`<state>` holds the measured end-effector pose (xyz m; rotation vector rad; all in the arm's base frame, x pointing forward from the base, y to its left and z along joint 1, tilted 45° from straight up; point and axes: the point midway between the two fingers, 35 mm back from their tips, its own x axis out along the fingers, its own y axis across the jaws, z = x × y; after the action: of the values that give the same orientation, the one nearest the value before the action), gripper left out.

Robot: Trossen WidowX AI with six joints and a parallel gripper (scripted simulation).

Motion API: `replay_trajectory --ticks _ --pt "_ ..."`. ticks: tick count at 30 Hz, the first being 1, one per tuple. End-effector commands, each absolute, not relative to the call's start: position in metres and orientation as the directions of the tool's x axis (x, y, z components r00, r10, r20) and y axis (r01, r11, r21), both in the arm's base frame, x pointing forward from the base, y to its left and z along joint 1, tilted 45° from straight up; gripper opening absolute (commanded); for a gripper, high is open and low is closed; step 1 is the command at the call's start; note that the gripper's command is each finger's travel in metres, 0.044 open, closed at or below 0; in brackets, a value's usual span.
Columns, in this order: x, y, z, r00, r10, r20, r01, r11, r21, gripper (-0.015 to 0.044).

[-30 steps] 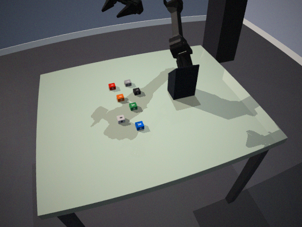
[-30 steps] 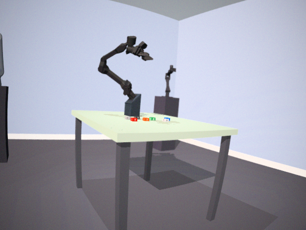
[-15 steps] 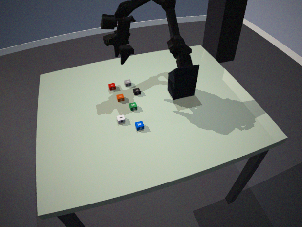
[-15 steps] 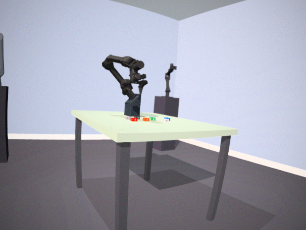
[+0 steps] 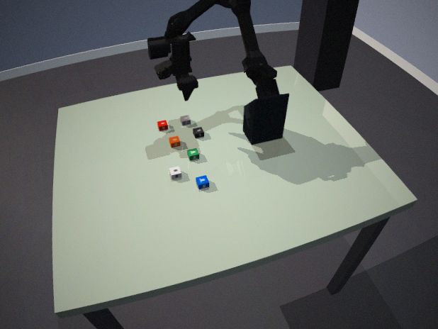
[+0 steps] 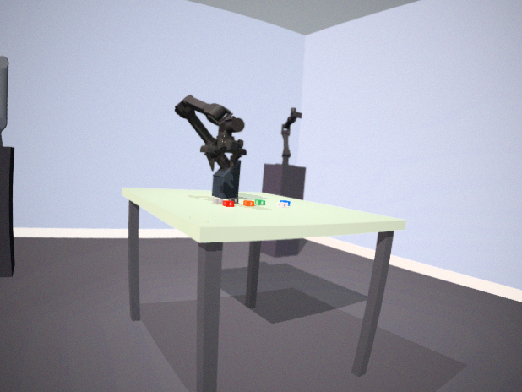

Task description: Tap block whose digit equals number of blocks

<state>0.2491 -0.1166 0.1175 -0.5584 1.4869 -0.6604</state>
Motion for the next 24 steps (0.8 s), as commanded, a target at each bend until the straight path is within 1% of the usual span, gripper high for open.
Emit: replay_trajectory --ticks 1,13,15,20,24 --pt "0.246 -0.118 0.116 -0.039 -0.706 -0.708 0.059 0.705 -0.707 0.0400" --pt "0.246 -0.118 0.116 -0.039 -0.706 -0.708 0.059 0.705 -0.707 0.0400" --pt "0.248 -0.126 0.108 -0.039 -0.704 -0.709 0.059 0.707 -0.705 0.0347" --pt "0.244 -0.174 0.061 -0.039 -0.707 -0.706 0.059 0.704 -0.708 0.0216" --pt "0.243 -0.176 0.060 -0.039 -0.708 -0.705 0.059 0.703 -0.709 0.0111"
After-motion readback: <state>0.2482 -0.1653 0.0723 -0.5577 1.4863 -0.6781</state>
